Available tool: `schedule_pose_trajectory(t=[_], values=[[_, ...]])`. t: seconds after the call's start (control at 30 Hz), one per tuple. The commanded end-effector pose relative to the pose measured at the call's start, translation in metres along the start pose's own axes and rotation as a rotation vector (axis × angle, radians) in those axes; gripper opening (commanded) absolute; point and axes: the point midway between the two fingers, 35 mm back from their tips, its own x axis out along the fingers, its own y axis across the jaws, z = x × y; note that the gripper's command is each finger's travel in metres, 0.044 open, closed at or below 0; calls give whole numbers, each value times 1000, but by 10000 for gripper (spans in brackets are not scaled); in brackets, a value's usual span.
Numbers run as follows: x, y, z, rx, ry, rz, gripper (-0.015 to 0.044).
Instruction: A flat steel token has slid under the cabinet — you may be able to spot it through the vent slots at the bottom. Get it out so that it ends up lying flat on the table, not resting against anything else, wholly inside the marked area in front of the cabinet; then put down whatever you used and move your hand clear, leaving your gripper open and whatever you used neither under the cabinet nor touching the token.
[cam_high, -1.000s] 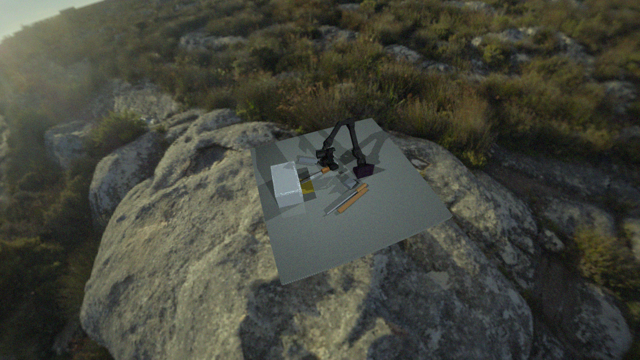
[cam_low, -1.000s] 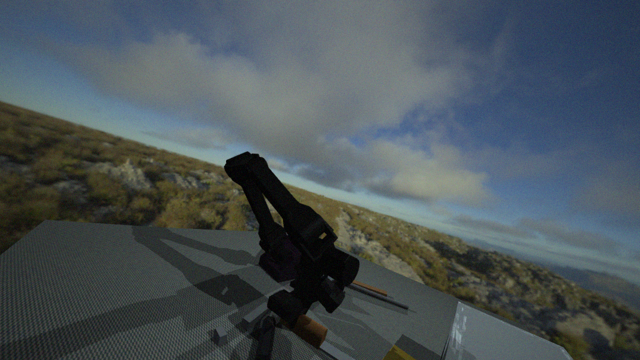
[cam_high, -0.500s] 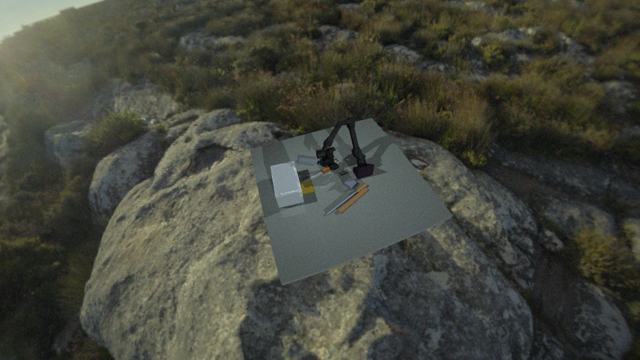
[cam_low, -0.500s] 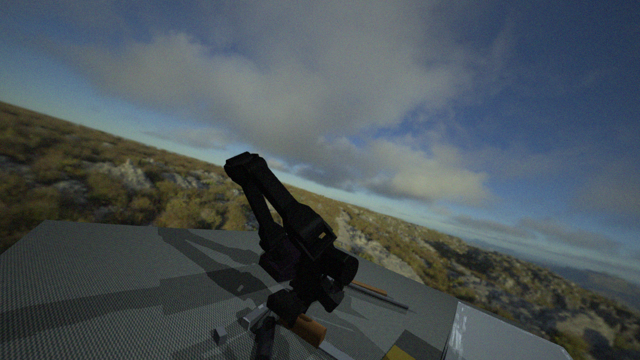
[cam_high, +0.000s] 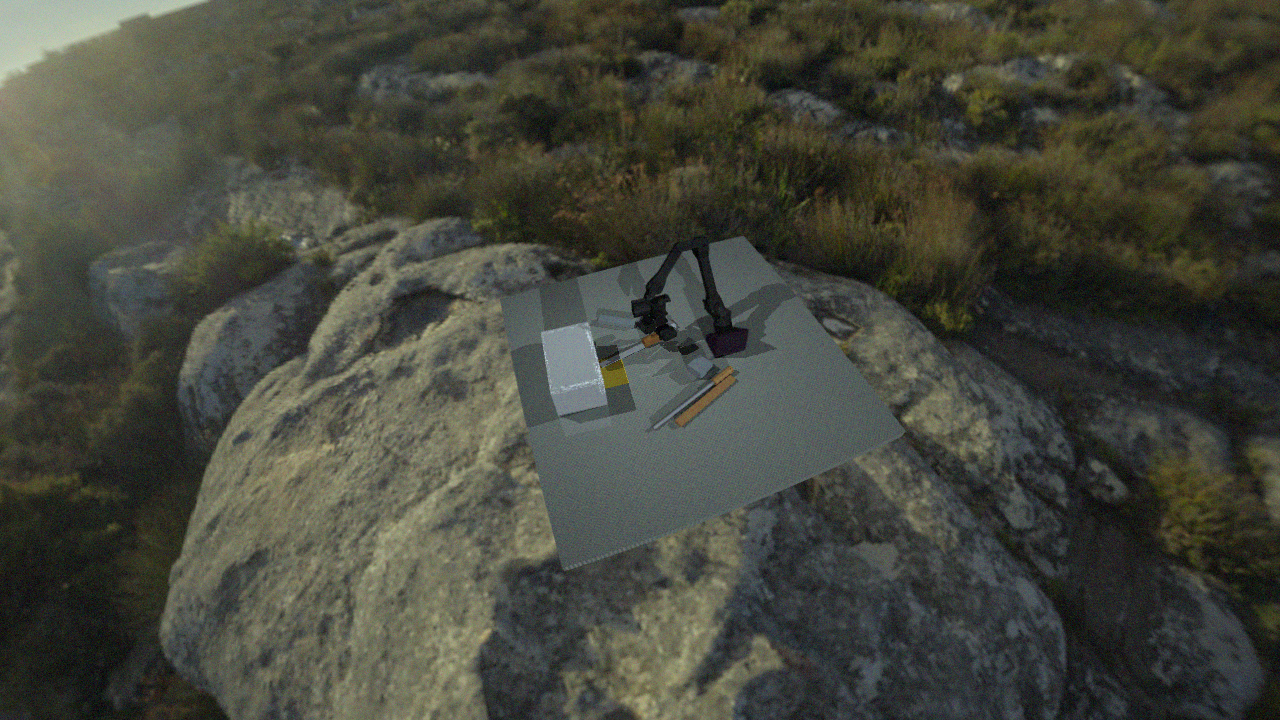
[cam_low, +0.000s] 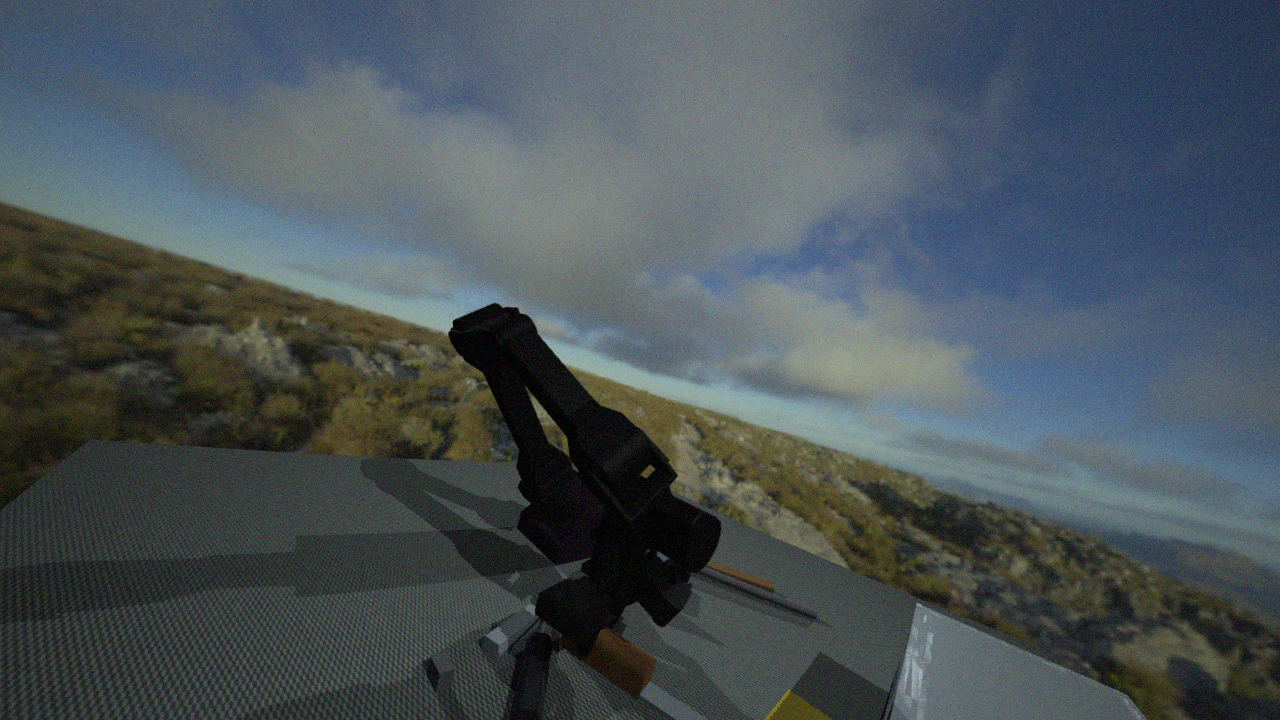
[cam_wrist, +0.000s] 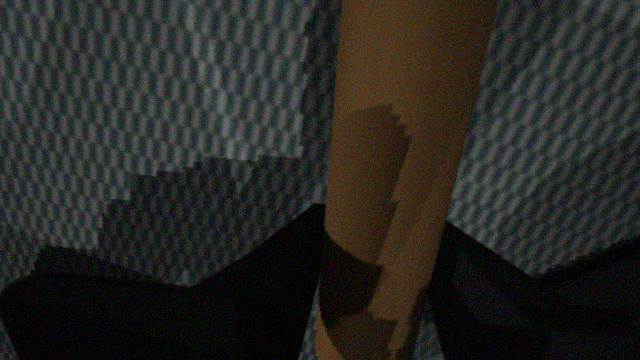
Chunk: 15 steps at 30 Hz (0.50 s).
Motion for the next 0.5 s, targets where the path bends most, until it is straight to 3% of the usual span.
schedule_pose_trajectory(t=[0.0,0.47], values=[[0,-1,7,18,-1,-2,0],[-1,-2,24,33,0,-2,0]])
